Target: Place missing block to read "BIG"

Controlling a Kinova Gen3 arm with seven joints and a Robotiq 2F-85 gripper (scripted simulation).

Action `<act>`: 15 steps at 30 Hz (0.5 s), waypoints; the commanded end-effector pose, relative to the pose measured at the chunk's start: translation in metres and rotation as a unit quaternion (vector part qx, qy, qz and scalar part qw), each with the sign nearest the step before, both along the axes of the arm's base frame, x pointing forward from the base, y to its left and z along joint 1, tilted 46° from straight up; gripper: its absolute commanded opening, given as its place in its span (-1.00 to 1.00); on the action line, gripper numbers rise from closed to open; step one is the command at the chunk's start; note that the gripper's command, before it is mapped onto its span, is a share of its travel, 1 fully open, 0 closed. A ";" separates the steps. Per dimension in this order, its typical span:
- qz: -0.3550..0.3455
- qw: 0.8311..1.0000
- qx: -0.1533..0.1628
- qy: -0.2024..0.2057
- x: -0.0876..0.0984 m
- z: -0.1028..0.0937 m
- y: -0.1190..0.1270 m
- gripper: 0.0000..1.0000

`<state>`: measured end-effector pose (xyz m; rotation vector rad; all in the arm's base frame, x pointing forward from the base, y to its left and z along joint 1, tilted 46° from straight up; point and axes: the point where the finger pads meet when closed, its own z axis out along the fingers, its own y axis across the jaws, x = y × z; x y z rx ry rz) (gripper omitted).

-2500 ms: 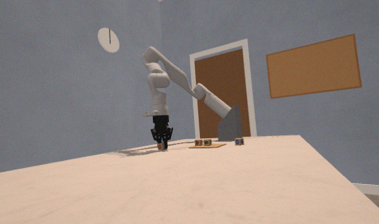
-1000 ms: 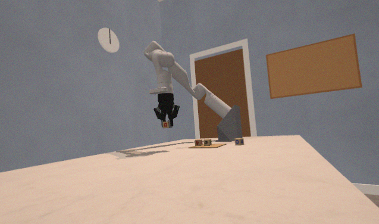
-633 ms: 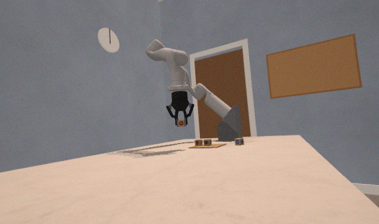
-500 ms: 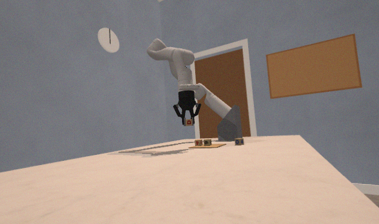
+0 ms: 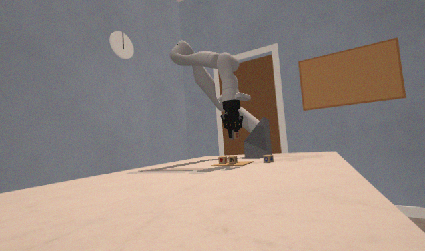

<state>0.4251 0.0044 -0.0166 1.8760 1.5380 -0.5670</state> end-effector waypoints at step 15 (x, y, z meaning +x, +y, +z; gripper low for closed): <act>0.071 0.995 -0.009 0.072 -0.023 -0.020 0.016 -0.47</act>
